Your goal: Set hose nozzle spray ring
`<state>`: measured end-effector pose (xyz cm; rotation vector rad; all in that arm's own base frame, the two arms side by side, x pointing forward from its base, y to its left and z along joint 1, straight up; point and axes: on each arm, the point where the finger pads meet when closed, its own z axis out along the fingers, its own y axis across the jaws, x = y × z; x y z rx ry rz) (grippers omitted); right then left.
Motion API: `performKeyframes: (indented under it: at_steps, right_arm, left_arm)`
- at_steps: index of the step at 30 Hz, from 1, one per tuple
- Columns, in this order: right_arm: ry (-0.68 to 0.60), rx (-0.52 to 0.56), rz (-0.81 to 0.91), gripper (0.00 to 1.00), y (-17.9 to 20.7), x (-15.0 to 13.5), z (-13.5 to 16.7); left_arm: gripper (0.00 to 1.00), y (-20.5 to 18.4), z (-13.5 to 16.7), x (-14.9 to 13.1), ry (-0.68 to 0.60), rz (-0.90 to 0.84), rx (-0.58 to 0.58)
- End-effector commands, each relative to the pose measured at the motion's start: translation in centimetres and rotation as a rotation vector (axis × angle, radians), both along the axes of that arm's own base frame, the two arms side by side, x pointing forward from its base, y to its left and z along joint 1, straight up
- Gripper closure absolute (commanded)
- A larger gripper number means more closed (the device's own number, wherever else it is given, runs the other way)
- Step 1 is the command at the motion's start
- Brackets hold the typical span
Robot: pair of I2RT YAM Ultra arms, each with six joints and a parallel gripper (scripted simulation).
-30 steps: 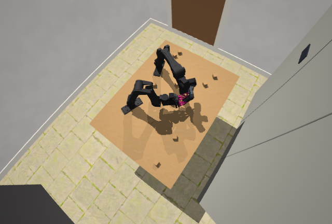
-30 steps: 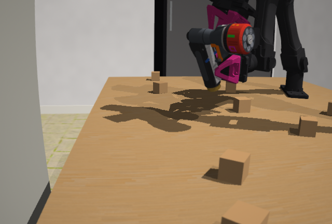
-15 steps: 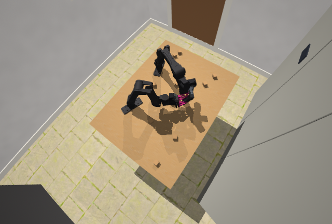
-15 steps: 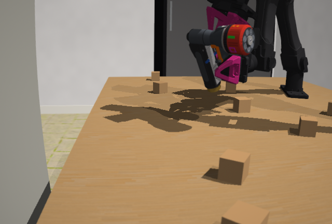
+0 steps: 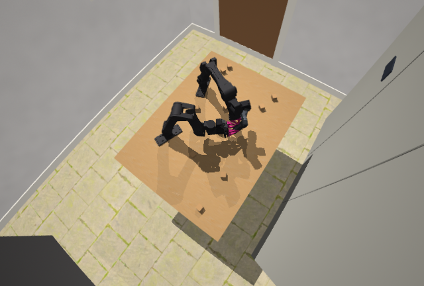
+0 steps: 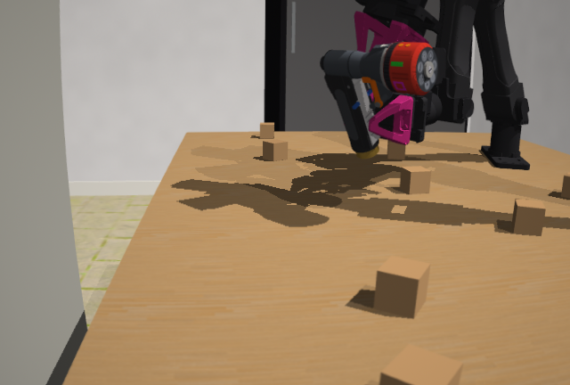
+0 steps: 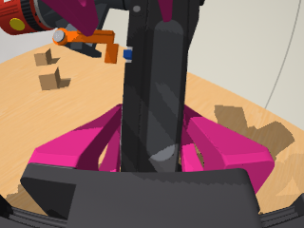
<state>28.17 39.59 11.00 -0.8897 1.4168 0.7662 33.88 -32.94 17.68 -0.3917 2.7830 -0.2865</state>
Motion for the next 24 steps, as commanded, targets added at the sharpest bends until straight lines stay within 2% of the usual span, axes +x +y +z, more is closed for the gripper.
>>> performKeyframes:
  at_steps: [1,3,4,11,14,15,18,21,24]
  right_arm:
    - [-0.105,0.148,0.027,0.64,0.6,-0.3,5.6]
    - [-0.105,0.148,0.027,0.64,0.6,-0.3,5.6]
    - [-0.105,0.148,0.027,0.64,0.6,-0.3,5.6]
    - [-0.105,0.148,0.027,0.64,0.6,-0.3,5.6]
    - [-0.105,0.148,0.027,0.64,0.6,-0.3,5.6]
    - [-0.105,0.148,0.027,0.64,0.6,-0.3,5.6]
    - [-0.104,0.148,0.024,0.64,0.6,-0.3,5.6]
    - [-0.104,0.148,0.024,0.64,0.6,-0.3,5.6]
    - [-0.104,0.148,0.024,0.64,0.6,-0.3,5.6]
  left_arm:
    - [0.63,-0.5,1.9,0.5,-0.053,-0.004,-0.043]
    - [0.63,-0.5,1.9,0.5,-0.053,-0.004,-0.043]
    - [0.63,-0.9,3.8,0.3,-0.079,-0.004,-0.077]
    - [0.63,-0.1,4.9,-0.7,-0.061,0.0,-0.059]
    - [0.63,0.1,4.3,-0.4,-0.048,0.007,-0.043]
    - [0.63,0.0,5.5,-0.9,-0.06,-0.001,-0.058]
    - [0.63,0.2,6.3,-1.2,-0.063,0.0,-0.06]
    - [0.63,0.2,6.4,-1.3,-0.055,0.001,-0.051]
    - [0.63,0.0,5.2,-1.3,-0.023,0.0,-0.014]
